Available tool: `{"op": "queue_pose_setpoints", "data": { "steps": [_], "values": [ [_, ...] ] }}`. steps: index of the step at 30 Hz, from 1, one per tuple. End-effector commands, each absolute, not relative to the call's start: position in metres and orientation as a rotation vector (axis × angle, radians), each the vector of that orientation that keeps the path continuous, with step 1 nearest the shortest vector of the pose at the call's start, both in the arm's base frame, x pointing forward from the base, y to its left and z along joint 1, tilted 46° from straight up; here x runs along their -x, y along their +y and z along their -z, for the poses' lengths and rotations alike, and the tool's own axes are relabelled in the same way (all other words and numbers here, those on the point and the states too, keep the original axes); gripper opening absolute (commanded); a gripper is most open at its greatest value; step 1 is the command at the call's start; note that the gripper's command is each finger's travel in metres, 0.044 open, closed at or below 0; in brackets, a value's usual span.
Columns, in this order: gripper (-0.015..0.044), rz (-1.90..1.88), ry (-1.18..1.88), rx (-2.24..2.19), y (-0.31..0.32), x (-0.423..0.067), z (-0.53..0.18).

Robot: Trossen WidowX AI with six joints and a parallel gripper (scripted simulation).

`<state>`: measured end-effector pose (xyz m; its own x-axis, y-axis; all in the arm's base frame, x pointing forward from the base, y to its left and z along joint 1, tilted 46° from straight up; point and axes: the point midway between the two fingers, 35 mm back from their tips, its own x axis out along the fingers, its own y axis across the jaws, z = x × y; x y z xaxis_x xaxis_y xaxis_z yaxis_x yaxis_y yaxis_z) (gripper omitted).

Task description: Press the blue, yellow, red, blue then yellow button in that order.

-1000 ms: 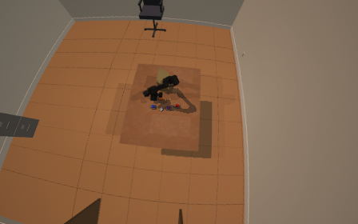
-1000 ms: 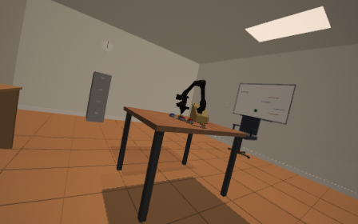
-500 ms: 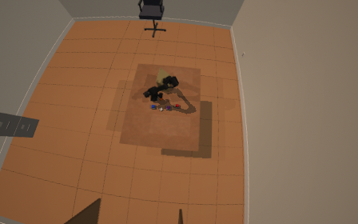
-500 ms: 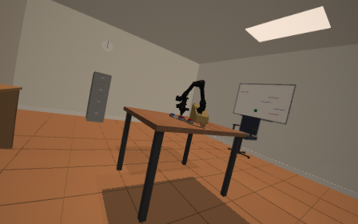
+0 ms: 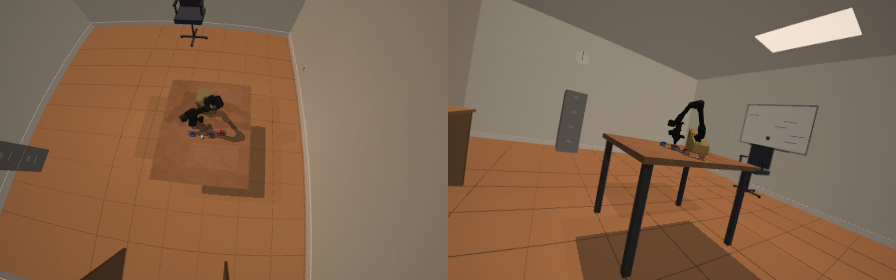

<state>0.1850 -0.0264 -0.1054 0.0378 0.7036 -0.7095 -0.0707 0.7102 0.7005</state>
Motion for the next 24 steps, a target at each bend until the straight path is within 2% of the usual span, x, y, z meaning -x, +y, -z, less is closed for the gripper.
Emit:
{"op": "queue_pose_setpoints", "data": {
  "steps": [1,8,13,18,24],
  "values": [
    [0.0020,-0.644,1.422,-0.565,-0.034,-0.185,0.099],
    [0.0020,-0.643,1.425,-0.570,-0.051,-0.183,0.081],
    [0.0020,-0.641,1.426,-0.568,-0.092,-0.181,0.041],
    [0.0020,-0.641,1.426,-0.569,-0.093,-0.181,0.039],
    [0.0020,-0.584,1.446,-0.538,-0.062,-0.226,-0.006]
  ]
}}
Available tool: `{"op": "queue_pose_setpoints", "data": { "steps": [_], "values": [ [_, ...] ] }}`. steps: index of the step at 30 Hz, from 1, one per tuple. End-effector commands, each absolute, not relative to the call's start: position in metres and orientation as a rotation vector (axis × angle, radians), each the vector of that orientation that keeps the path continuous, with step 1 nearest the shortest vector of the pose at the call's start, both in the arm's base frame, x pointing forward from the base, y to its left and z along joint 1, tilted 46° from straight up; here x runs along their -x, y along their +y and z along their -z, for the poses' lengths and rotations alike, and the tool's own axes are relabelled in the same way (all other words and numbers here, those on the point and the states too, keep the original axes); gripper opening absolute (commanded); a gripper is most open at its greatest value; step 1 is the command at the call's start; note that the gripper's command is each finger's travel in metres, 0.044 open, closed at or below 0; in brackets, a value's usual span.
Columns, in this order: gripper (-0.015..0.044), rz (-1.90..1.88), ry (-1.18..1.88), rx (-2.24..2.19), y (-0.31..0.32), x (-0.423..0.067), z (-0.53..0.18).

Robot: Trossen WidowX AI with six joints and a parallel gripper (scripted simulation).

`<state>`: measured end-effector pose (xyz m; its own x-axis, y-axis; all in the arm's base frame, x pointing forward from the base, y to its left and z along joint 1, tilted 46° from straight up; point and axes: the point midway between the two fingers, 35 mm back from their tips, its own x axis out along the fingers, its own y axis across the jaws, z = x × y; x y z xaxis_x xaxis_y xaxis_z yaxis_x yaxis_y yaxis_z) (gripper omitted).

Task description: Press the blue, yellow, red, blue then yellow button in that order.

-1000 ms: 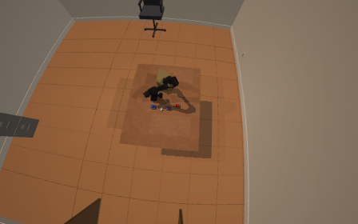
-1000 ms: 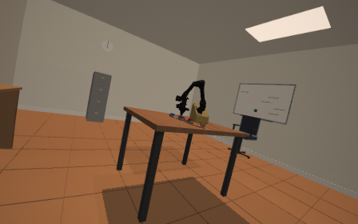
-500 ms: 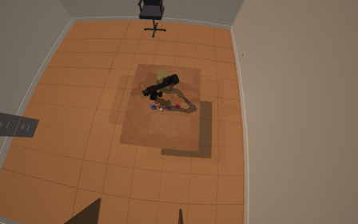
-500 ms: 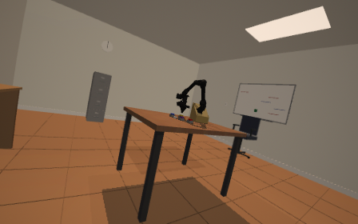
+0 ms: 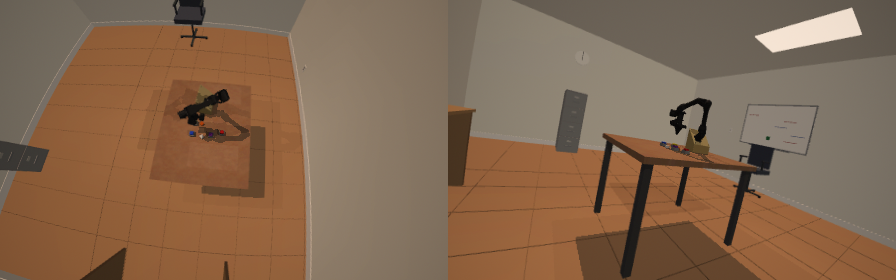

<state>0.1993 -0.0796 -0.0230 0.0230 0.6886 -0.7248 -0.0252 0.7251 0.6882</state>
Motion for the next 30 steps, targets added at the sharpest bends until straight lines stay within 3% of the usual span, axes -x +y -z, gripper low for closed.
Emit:
{"op": "queue_pose_setpoints", "data": {
  "steps": [1,7,14,30],
  "values": [
    [0.0020,-0.577,1.445,-0.534,-0.052,-0.234,-0.018],
    [0.0020,-0.580,1.428,-0.538,0.022,-0.260,-0.088],
    [0.0020,-0.652,1.419,-0.579,0.100,-0.242,-0.159],
    [0.0020,-0.657,1.417,-0.583,0.146,-0.243,-0.118]
  ]
}}
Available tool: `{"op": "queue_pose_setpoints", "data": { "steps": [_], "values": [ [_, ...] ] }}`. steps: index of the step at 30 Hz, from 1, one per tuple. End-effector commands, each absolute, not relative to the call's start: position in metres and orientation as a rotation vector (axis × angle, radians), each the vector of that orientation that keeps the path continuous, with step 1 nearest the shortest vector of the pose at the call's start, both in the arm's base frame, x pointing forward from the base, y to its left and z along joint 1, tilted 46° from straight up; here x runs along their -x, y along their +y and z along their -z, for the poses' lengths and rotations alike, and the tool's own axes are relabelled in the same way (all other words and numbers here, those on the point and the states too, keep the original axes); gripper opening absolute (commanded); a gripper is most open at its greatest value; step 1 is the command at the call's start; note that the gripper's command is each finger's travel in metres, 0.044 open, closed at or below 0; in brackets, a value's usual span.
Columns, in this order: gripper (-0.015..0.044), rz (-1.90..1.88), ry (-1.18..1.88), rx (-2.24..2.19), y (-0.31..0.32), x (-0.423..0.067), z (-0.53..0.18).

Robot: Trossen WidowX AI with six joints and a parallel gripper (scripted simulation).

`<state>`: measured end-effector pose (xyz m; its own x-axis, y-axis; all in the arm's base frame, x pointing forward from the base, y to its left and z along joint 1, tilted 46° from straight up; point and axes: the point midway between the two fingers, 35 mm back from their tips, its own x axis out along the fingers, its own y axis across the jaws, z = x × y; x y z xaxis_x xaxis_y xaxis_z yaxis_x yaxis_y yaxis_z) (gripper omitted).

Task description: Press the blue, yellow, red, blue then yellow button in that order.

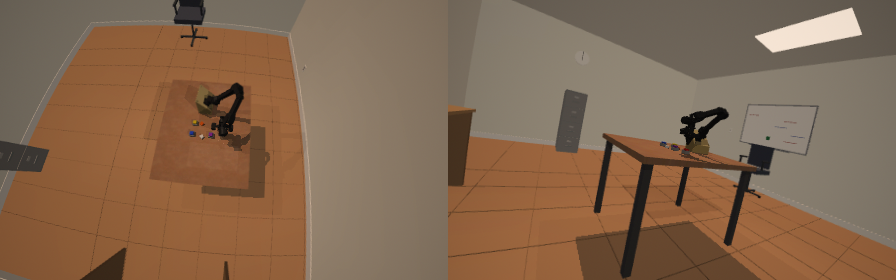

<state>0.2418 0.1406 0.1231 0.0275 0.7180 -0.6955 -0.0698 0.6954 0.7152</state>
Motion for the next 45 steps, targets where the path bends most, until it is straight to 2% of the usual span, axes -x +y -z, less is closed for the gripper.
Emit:
{"op": "queue_pose_setpoints", "data": {
  "steps": [1,24,45],
  "values": [
    [0.0020,-0.657,1.417,-0.583,0.146,-0.243,-0.118],
    [0.0020,-0.659,1.417,-0.584,0.171,-0.244,-0.094],
    [0.0020,-0.661,1.414,-0.582,0.159,-0.244,-0.107]
  ]
}}
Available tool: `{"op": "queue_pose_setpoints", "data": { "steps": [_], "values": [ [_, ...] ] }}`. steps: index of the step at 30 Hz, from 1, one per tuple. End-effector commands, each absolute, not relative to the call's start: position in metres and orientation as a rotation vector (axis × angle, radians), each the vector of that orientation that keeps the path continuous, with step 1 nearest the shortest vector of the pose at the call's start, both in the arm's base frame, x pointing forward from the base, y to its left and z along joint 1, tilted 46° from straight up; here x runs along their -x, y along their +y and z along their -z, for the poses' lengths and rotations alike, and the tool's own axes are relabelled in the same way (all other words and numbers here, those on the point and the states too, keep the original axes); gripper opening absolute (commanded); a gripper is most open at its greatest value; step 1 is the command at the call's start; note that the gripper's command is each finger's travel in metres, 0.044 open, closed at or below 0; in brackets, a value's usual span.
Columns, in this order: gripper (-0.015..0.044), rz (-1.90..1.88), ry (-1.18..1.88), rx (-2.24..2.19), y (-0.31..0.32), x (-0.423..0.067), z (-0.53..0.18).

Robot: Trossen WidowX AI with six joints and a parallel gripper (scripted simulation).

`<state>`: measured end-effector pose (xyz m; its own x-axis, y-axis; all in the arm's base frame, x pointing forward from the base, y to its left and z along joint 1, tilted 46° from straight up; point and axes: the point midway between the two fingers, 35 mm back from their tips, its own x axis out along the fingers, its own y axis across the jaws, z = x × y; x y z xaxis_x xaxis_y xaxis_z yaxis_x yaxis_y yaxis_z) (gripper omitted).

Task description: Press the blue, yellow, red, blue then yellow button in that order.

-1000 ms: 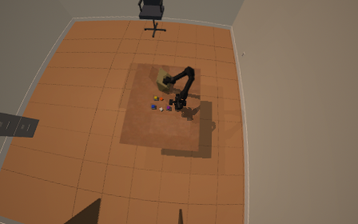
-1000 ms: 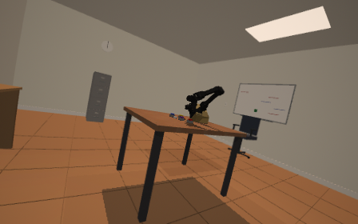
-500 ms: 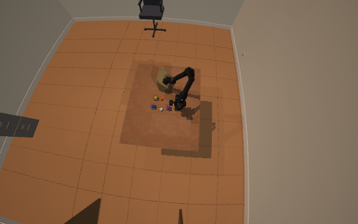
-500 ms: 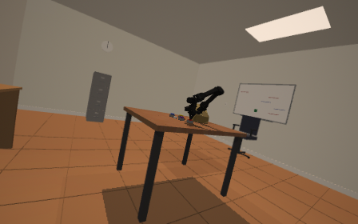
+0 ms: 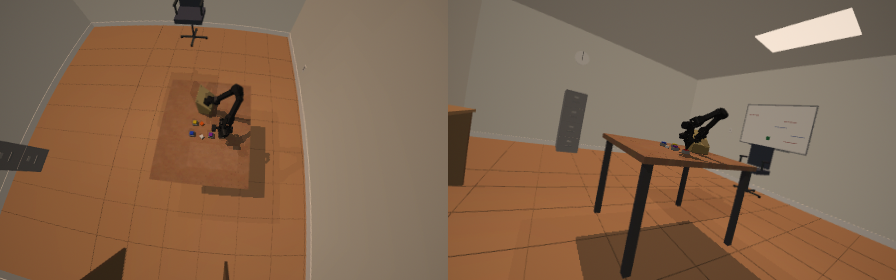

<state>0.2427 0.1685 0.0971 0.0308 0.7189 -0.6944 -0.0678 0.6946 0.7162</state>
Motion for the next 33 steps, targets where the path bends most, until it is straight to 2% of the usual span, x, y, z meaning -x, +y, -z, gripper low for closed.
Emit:
{"op": "queue_pose_setpoints", "data": {
  "steps": [1,7,12,19,27,33],
  "values": [
    [0.0020,-0.659,1.416,-0.582,0.152,-0.244,-0.113],
    [0.0020,-0.657,1.417,-0.582,0.144,-0.243,-0.120],
    [0.0020,-0.654,1.419,-0.580,0.103,-0.241,-0.158],
    [0.0020,-0.653,1.419,-0.579,0.100,-0.242,-0.159],
    [0.0020,-0.612,1.425,-0.551,0.026,-0.296,-0.094],
    [0.0020,-0.614,1.429,-0.550,-0.043,-0.310,-0.028]
  ]
}}
